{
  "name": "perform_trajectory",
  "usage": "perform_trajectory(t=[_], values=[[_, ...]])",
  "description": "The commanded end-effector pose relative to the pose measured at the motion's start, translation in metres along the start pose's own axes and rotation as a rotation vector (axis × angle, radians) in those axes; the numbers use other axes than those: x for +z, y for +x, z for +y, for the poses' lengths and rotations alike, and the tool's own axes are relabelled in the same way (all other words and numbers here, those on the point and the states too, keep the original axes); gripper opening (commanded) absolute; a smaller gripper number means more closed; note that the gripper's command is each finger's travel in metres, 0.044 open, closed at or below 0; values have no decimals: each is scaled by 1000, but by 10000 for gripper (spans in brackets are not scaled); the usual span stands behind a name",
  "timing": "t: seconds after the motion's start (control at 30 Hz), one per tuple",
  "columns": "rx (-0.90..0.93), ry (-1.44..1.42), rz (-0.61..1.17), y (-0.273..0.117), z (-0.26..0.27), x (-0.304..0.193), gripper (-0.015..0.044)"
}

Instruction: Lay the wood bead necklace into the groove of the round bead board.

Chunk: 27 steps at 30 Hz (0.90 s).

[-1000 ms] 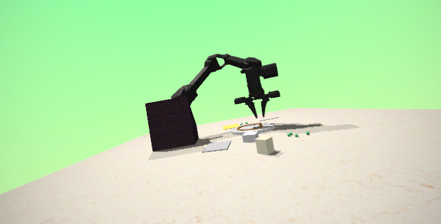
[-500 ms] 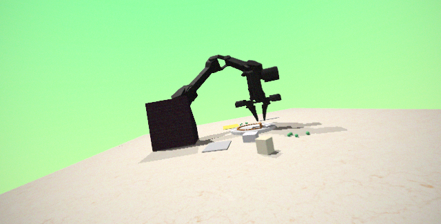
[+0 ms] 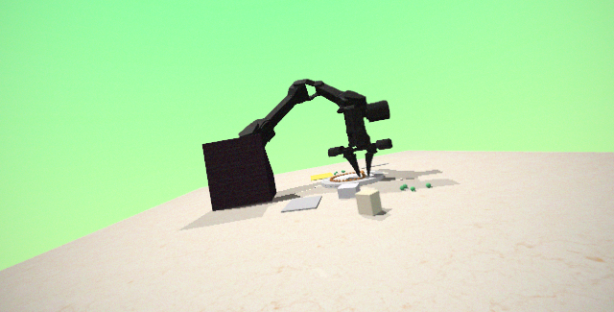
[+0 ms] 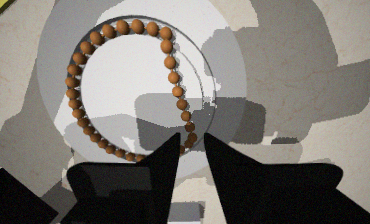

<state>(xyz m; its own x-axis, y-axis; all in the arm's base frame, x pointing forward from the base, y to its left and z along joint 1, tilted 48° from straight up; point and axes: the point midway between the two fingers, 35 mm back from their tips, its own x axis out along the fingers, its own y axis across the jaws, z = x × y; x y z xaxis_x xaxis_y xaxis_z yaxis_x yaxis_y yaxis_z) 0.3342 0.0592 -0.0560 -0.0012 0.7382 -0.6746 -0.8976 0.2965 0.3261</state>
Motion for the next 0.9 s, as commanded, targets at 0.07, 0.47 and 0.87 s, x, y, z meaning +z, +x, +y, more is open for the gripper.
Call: perform_trajectory(t=[0.07, 0.47, 0.87], values=[[-1, 0, 0, -1, 0, 0, 15], [-1, 0, 0, -1, 0, 0, 0], [-1, 0, 0, -1, 0, 0, 0]])
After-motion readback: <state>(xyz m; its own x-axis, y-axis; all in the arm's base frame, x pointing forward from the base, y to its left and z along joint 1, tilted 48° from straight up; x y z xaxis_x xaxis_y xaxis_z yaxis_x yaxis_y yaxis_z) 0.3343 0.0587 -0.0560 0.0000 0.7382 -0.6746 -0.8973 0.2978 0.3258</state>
